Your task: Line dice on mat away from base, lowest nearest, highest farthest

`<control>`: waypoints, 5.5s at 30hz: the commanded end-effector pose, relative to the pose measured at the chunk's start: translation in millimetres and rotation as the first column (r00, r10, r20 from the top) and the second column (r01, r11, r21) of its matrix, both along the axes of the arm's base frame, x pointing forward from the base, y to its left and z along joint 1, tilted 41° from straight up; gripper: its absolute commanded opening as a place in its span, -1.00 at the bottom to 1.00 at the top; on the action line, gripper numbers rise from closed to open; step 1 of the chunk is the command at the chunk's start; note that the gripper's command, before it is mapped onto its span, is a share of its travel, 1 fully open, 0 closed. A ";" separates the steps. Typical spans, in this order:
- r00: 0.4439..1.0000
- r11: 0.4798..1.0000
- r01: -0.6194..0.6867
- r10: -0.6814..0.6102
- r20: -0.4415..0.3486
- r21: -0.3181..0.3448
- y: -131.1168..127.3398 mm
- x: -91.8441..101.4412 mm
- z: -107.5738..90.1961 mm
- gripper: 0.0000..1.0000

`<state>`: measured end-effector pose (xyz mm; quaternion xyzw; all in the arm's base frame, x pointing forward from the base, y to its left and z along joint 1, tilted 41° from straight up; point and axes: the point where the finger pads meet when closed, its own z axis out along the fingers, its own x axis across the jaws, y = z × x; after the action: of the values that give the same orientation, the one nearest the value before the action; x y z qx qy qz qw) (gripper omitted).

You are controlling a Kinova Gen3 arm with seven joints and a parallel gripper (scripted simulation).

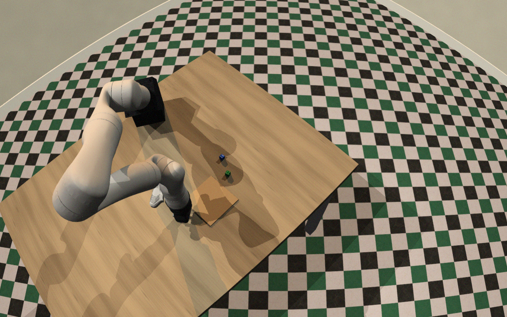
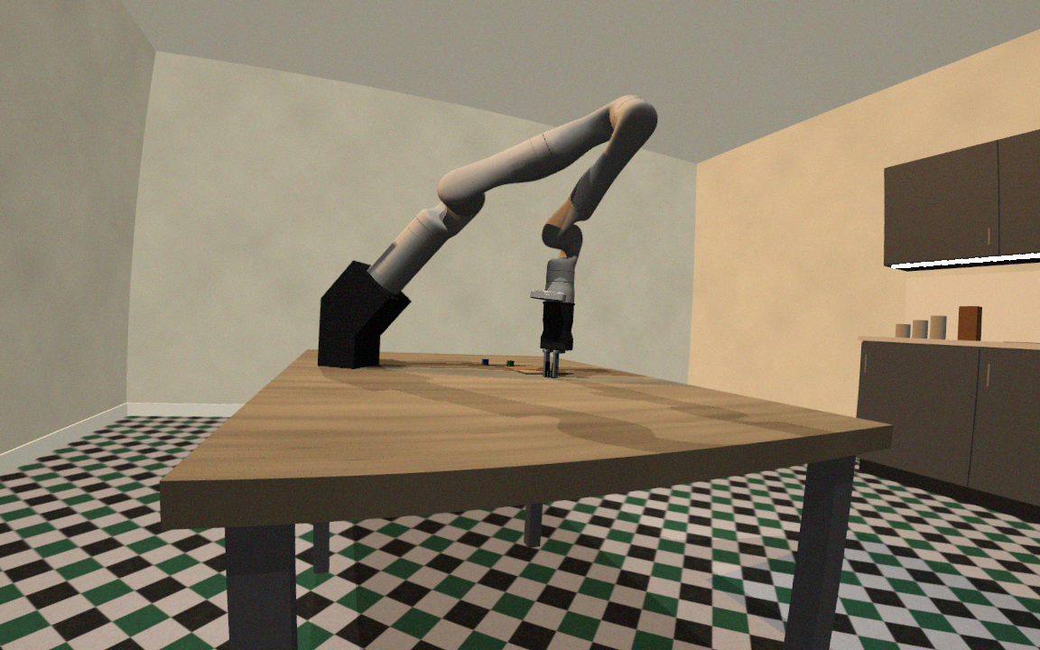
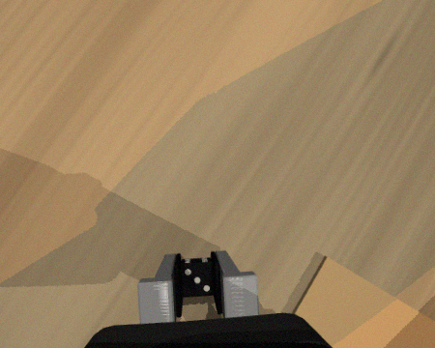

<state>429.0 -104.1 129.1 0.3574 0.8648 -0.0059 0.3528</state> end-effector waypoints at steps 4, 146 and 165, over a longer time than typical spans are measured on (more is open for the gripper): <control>1.000 1.000 0.000 0.000 0.001 0.000 0.1 0.1 0.5 -0.32; 0.899 0.851 0.392 -0.435 0.052 0.349 117.7 -82.0 27.8 -0.32; 0.849 0.778 0.448 -0.524 0.062 0.440 141.2 -86.2 22.2 -0.32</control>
<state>343.4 34.8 152.2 0.6352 0.6864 0.1158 0.3346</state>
